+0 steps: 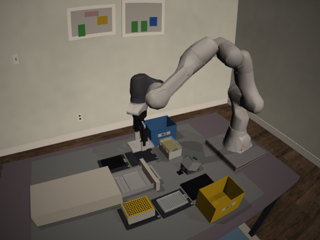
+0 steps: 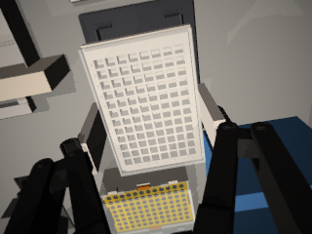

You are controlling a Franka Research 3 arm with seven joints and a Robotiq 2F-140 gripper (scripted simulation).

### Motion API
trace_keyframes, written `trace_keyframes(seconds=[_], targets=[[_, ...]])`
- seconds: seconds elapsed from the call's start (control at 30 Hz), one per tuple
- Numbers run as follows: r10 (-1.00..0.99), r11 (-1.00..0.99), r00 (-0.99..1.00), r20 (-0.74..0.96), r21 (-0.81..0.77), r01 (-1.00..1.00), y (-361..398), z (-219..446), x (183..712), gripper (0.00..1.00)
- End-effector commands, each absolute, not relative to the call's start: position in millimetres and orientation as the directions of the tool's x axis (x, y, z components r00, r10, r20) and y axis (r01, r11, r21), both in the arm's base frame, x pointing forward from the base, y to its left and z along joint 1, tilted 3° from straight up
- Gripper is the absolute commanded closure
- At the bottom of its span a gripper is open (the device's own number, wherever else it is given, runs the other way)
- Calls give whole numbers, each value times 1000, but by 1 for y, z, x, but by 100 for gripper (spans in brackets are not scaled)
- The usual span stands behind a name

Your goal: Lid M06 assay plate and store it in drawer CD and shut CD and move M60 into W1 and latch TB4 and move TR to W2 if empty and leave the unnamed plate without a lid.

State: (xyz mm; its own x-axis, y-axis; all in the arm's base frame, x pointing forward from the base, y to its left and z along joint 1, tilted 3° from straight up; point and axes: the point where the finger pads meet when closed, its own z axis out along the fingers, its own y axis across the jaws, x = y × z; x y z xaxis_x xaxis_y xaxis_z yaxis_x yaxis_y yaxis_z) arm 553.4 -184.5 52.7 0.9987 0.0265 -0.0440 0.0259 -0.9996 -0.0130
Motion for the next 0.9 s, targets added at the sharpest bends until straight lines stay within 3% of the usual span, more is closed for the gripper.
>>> trace_keyframes(seconds=[0.0,0.87], targets=[[18,-1000,999,-46,-12,18,-184,59,554,100],[18,-1000,999,-46,-12,18,-185,91,555,100]])
